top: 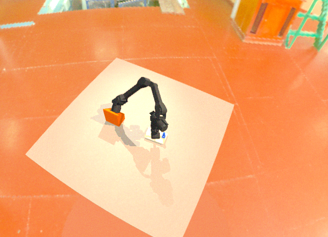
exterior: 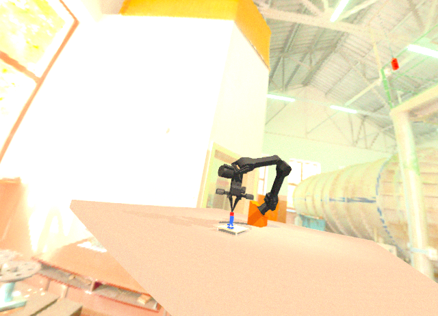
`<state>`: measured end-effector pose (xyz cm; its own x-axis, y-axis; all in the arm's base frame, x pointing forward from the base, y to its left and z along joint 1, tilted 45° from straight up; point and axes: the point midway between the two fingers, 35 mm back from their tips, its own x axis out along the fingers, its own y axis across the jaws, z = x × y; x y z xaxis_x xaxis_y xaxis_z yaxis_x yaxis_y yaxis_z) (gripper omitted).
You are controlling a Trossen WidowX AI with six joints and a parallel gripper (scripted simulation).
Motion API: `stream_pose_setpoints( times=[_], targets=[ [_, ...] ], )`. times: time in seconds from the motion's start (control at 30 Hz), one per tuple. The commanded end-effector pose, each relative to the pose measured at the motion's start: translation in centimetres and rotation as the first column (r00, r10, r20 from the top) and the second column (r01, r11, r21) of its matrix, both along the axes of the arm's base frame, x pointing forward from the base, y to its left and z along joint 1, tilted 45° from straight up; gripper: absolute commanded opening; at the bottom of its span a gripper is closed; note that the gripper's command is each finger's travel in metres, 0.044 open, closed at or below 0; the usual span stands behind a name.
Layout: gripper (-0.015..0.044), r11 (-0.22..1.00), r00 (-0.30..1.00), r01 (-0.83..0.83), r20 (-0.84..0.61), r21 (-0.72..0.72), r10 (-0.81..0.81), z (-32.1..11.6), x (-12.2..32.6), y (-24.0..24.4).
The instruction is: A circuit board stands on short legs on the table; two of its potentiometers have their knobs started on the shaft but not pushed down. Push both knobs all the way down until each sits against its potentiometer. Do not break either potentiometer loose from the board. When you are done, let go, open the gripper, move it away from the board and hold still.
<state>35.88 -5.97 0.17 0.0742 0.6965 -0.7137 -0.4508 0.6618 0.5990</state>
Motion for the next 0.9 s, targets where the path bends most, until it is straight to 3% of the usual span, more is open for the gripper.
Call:
stream_pose_setpoints(
  times=[0.0,0.87],
  targets=[
    [0.0000,1.000,1.000,-0.015,0.001,0.005,0.015,-0.74,0.23,1.06],
    [0.0000,1.000,1.000,-0.015,0.001,0.006,0.015,-1.29,0.28,1.62]
  ],
)
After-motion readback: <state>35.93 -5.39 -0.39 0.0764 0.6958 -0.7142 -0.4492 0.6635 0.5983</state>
